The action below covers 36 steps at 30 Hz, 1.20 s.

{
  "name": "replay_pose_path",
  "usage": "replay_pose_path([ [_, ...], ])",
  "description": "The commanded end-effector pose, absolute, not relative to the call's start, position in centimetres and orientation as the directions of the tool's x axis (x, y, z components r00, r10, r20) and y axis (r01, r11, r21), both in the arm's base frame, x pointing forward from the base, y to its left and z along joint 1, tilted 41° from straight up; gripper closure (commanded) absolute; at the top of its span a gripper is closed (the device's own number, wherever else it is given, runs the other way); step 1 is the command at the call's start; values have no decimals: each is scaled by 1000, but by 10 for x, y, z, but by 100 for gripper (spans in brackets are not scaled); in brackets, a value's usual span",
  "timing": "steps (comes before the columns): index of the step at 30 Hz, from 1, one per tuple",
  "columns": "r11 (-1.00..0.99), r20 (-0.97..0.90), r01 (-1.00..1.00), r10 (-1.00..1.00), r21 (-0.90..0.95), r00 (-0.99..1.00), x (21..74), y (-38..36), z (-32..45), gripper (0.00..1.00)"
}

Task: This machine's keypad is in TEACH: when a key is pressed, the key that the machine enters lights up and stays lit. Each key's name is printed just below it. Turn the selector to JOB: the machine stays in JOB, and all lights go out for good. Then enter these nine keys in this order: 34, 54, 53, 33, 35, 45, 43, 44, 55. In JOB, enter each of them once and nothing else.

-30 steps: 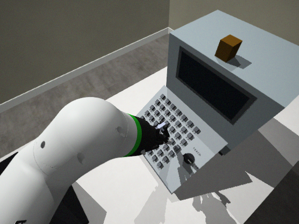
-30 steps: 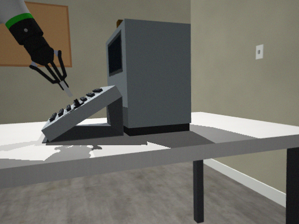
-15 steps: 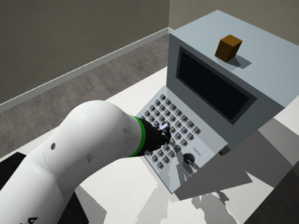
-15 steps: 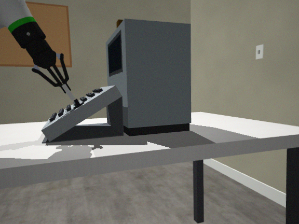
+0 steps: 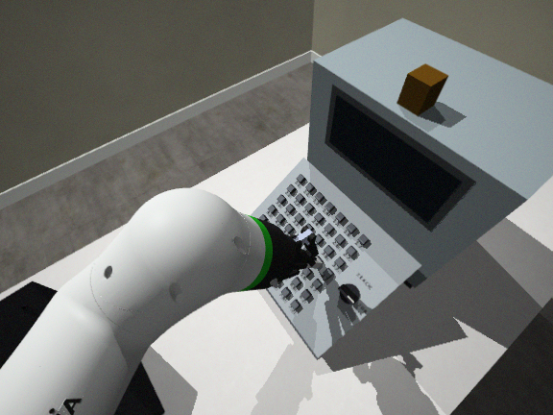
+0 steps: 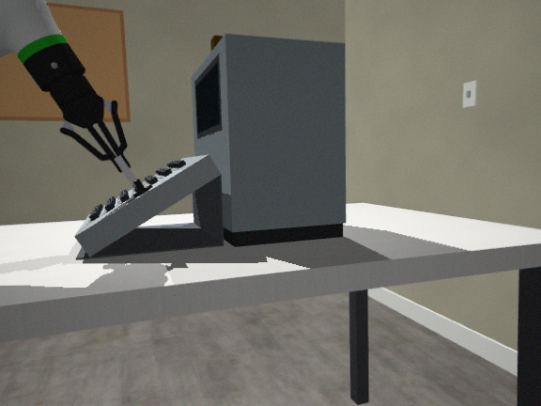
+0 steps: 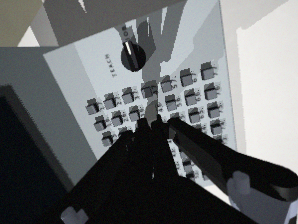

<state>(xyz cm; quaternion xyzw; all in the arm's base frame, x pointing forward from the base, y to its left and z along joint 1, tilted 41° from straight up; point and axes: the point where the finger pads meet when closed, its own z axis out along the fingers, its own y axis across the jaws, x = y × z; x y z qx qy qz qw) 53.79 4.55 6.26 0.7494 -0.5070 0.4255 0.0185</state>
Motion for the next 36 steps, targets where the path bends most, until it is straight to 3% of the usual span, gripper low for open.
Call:
replay_pose_path([
  [1,-485,656,-776,-744,-404,124,538,46,63,100],
  [36,-485,656,-775,-744,-404,124,543,42,57,100],
])
